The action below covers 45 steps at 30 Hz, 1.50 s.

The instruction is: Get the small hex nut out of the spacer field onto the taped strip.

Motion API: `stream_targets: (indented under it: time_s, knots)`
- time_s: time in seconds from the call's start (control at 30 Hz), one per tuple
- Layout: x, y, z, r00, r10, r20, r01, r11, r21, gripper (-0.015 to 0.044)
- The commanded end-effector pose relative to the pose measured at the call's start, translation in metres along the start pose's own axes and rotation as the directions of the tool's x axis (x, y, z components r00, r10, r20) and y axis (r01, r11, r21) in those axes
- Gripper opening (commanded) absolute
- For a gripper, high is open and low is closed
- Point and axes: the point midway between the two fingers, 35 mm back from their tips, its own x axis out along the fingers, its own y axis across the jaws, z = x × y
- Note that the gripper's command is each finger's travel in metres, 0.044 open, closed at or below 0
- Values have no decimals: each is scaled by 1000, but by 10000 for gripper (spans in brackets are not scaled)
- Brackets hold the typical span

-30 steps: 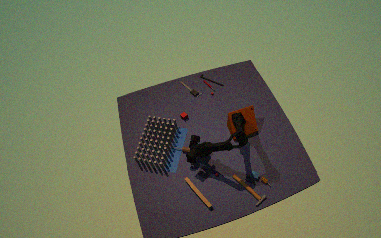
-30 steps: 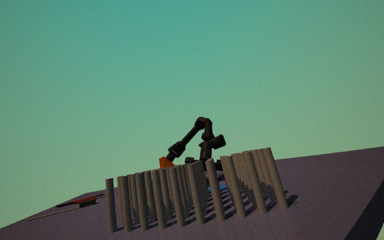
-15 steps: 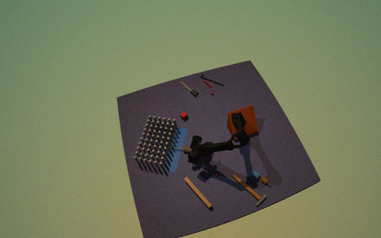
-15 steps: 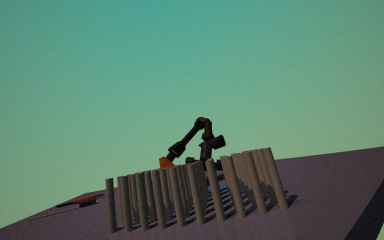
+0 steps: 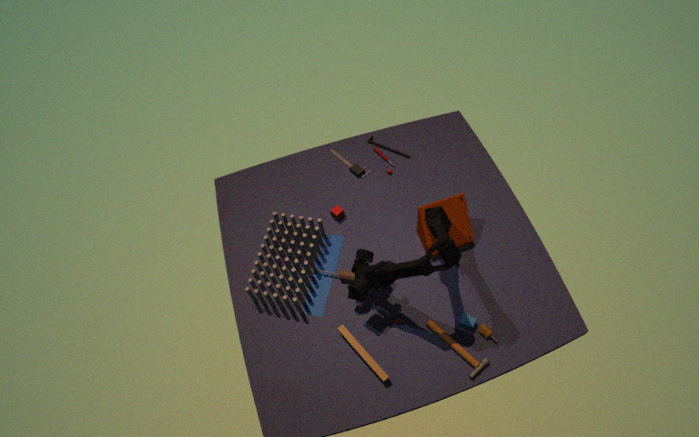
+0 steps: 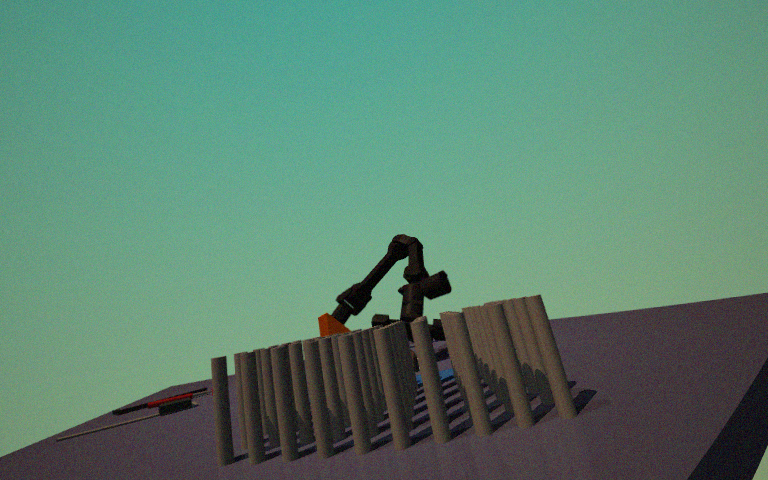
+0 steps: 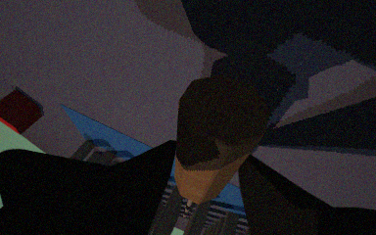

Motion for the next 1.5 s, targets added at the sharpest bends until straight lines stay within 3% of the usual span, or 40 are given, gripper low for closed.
stream_targets:
  time_s: [0.0, 1.47]
  knots:
    - [-3, 1, 4, 1000, 4, -1, -4, 1000, 3, 0]
    - [-20, 1, 30, 1000, 4, 0, -4, 1000, 3, 0]
